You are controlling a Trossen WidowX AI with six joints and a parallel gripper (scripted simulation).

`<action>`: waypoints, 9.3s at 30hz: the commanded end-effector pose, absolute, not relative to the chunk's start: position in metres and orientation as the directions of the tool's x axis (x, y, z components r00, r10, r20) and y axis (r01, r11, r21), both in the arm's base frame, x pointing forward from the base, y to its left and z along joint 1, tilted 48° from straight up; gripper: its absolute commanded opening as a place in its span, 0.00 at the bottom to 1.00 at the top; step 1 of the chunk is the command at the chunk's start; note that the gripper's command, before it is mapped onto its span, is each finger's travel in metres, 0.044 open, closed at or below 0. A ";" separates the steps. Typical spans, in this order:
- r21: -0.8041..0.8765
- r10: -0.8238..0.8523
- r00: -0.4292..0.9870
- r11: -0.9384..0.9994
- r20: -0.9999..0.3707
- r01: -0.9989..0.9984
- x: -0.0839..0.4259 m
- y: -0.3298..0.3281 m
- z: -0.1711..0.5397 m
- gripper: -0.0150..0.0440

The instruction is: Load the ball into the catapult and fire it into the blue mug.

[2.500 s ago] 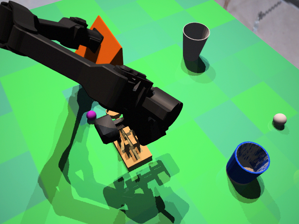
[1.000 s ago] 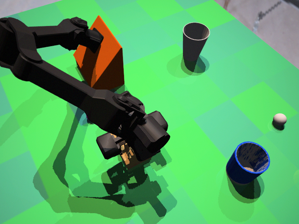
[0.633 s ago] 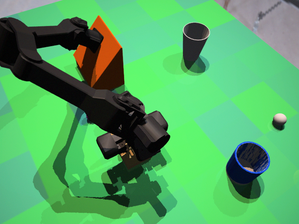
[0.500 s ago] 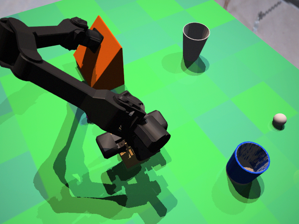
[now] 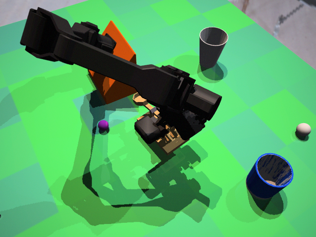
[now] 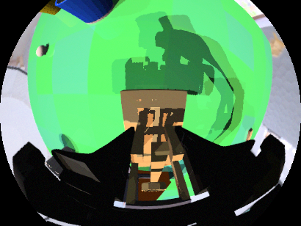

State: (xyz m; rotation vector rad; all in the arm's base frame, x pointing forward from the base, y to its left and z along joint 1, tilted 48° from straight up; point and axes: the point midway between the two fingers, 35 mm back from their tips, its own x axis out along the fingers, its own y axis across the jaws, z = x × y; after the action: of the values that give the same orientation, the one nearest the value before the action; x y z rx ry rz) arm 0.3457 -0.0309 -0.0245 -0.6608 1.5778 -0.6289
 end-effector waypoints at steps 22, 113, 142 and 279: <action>-0.706 -0.733 -0.084 0.675 -0.675 -0.214 0.313 0.007 -0.093 0.25; -0.706 -0.733 -0.084 0.674 -0.674 -0.217 0.308 -0.004 -0.103 1.00; -0.704 -0.731 -0.086 0.677 -0.677 -0.212 0.308 -0.004 -0.103 0.32; -0.705 -0.732 -0.086 0.676 -0.676 -0.212 0.307 -0.011 -0.111 0.44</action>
State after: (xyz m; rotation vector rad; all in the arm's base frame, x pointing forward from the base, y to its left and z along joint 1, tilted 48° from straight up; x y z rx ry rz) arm 0.3064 -0.0123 -0.1109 -0.7840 1.6404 -0.5167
